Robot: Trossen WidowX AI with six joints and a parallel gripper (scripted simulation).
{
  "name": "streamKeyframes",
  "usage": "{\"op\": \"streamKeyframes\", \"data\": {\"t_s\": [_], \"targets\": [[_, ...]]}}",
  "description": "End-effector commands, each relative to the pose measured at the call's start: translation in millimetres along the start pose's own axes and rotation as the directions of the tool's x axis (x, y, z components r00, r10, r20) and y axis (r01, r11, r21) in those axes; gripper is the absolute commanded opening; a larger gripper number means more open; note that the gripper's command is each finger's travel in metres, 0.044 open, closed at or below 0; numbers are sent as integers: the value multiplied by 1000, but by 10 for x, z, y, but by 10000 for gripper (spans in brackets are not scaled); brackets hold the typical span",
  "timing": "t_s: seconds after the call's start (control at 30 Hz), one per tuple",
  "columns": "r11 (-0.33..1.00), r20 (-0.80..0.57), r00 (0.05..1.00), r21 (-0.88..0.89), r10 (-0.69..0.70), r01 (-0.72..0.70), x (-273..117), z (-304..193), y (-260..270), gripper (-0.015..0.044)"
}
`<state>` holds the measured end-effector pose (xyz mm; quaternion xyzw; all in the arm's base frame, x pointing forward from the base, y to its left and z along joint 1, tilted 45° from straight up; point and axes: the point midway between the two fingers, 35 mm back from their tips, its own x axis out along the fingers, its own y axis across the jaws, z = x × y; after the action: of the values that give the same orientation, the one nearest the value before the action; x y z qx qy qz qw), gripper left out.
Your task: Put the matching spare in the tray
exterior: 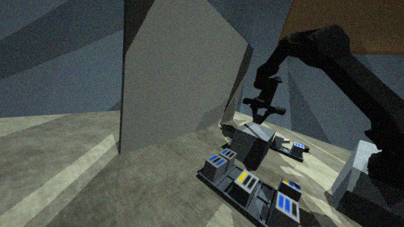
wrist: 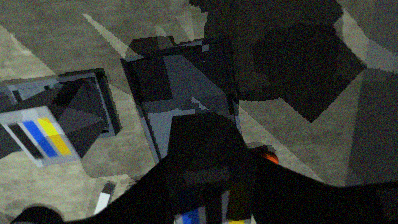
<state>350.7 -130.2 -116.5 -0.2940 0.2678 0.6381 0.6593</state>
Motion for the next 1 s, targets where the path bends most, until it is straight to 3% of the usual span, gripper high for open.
{"op": "streamKeyframes", "data": {"t_s": [0.0, 0.97], "targets": [[1000, 7, 1000, 6, 2, -2, 65, 13, 17, 0], [1000, 11, 1000, 5, 2, -2, 338, 37, 45, 0]]}}
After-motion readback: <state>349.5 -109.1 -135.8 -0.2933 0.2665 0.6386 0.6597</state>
